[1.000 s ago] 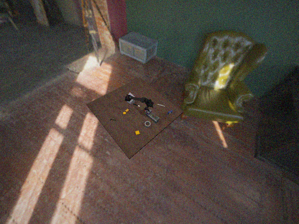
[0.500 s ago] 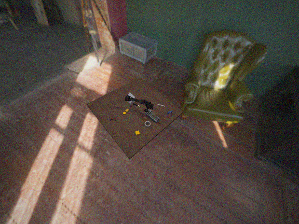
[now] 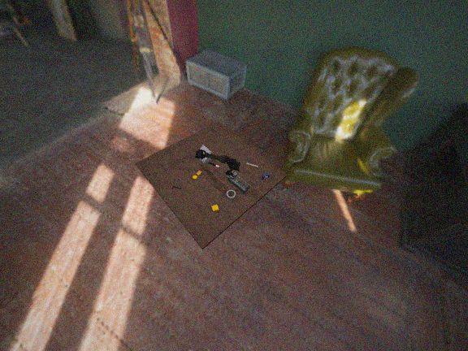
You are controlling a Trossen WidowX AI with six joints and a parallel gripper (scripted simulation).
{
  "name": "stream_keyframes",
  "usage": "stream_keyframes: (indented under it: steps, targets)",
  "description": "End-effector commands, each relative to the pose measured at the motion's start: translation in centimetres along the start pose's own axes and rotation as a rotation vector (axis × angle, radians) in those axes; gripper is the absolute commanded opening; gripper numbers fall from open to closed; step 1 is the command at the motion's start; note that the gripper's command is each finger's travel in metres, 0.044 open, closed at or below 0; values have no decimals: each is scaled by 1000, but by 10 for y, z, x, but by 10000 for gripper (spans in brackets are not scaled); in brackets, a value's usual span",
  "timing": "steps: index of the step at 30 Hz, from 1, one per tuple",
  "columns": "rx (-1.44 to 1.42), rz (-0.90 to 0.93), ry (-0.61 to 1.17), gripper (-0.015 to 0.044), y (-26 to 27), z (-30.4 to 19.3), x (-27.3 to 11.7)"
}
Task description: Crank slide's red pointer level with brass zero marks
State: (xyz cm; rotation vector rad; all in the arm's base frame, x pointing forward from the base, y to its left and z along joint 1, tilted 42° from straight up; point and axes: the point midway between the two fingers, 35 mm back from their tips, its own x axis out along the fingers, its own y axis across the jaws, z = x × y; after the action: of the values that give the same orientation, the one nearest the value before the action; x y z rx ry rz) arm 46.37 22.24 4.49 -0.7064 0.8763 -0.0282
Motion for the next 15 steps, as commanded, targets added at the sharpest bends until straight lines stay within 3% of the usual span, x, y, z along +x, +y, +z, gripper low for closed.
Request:
stream_keyframes:
  steps: [1,15]
  targets:
    - [13,0,-13,440,2,15,-15]
    - [2,-23,-43,440,0,9,-52]
